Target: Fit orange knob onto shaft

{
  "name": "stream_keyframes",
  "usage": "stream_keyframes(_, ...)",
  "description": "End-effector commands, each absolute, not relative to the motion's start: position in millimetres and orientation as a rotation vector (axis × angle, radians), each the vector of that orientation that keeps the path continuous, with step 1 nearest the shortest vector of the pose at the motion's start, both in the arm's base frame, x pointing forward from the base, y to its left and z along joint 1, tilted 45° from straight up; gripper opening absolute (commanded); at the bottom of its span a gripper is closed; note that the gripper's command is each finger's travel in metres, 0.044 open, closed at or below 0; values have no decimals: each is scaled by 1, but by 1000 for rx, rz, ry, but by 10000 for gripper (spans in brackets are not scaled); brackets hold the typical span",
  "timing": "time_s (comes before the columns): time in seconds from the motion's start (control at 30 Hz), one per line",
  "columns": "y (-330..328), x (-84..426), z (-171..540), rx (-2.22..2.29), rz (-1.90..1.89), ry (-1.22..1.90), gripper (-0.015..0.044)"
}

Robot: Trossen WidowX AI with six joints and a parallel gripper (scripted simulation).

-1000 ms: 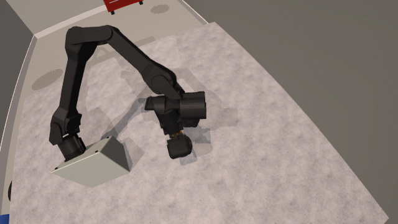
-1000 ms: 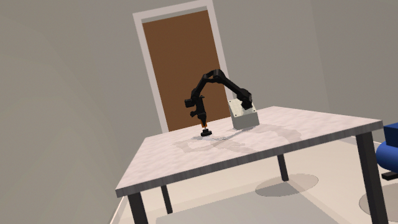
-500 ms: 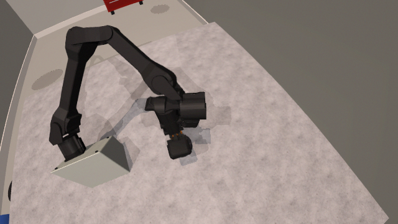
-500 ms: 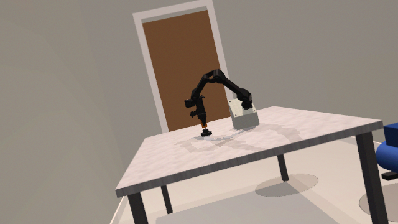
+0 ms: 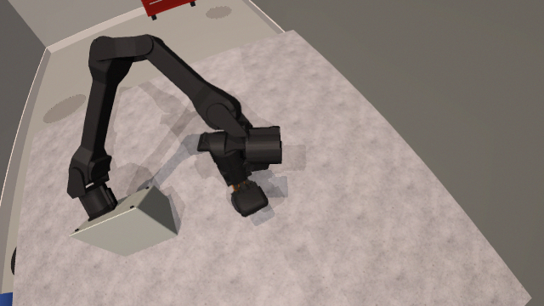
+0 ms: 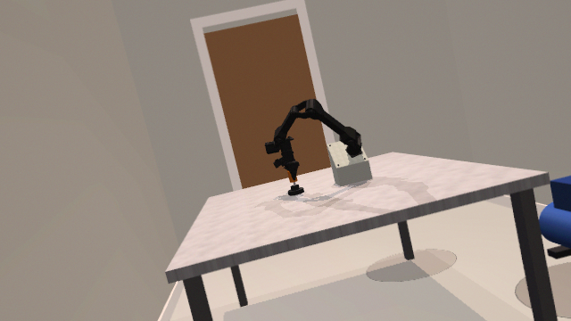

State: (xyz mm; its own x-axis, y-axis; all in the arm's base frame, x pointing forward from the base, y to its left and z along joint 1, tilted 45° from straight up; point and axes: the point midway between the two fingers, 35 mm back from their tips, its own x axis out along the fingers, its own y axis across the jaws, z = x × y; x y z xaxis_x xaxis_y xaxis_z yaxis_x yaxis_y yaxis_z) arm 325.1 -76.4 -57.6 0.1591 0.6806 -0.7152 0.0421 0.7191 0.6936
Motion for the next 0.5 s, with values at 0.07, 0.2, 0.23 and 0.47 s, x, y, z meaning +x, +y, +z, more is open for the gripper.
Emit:
stream_keyframes(0.07,-75,326,-59,650,513,1347,0)
stream_keyframes(0.2,-74,326,-59,650,513,1347,0)
stream_keyframes(0.23,-74,326,-59,650,513,1347,0)
stream_keyframes(0.47,-77,325,-56,650,513,1347,0)
